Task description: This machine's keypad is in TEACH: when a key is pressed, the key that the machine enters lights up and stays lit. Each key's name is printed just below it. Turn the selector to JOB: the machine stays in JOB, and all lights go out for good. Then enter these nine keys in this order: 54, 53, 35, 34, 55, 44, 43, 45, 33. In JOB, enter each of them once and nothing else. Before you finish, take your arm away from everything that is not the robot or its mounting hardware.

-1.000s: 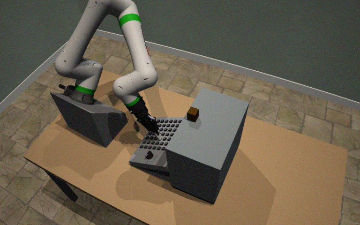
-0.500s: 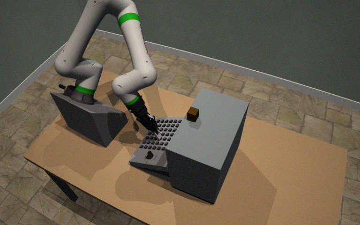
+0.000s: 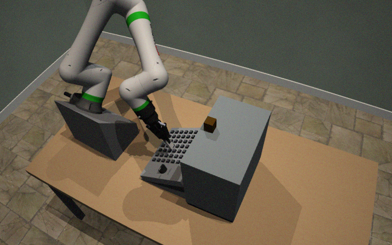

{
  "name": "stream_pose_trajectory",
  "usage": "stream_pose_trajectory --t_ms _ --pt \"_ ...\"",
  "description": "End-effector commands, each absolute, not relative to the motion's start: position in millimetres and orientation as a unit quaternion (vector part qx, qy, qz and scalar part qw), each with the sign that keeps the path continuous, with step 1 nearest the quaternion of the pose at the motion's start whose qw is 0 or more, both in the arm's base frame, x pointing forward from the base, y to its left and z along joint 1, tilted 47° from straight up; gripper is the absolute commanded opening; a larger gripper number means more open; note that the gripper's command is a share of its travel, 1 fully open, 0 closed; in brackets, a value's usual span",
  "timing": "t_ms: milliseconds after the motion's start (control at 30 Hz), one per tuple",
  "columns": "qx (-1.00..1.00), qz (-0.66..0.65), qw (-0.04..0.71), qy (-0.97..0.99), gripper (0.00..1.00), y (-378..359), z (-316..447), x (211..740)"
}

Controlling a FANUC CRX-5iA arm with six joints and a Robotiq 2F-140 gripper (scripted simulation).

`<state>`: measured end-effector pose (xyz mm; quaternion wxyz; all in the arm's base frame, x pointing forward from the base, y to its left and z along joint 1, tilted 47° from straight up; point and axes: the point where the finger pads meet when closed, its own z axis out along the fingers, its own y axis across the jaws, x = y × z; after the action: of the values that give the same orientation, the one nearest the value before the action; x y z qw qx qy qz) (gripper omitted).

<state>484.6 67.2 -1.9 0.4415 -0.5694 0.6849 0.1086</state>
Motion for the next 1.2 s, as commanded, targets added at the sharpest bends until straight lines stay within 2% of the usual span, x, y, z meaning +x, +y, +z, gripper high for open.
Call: stream_pose_trajectory --t_ms 0,1167 --pt "-0.569 0.108 0.442 0.685 0.00 65 0 483" --pt "-0.569 0.108 0.442 0.685 0.00 89 24 483"
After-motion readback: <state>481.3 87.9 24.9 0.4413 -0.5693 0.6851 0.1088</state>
